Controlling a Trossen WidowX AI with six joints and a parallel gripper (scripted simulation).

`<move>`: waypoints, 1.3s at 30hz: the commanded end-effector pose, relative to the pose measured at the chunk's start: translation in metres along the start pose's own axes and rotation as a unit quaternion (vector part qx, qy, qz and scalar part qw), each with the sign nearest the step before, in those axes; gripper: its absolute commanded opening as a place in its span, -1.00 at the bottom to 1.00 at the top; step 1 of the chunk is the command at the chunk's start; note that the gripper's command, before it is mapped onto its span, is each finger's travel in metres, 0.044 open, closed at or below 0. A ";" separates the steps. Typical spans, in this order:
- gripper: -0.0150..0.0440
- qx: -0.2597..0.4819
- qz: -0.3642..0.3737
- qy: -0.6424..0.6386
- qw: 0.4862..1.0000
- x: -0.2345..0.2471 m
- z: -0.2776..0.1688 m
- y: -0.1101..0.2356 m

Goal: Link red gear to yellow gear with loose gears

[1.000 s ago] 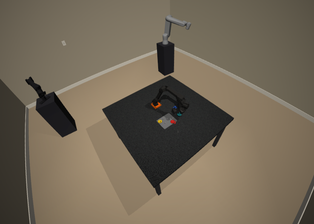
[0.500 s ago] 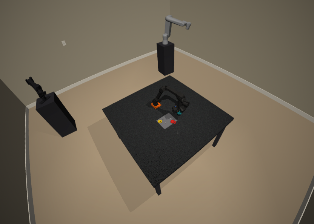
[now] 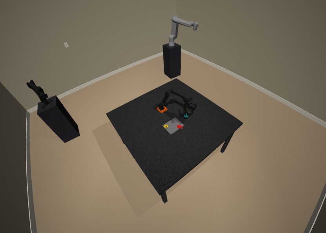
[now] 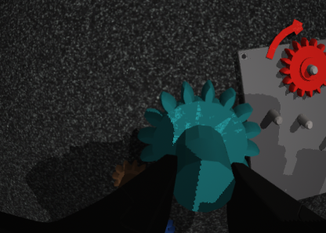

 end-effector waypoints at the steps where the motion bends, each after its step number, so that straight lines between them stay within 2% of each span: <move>1: -0.49 -0.002 0.002 0.002 1.000 0.000 0.000 0.010; 10: -0.49 -0.002 0.002 0.002 1.000 -0.002 -0.002 0.019; 39: -0.49 -0.001 0.001 0.002 1.000 -0.035 -0.004 -0.007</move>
Point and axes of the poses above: the point midway between the two fingers, 35 mm back from their tips, its own y axis back along the fingers, its own x axis across the jaws, z = x × y, the point moved 1 cm from there along y, back along the fingers, and after that the axes turned 10 degrees about y, right-handed, at the moved point
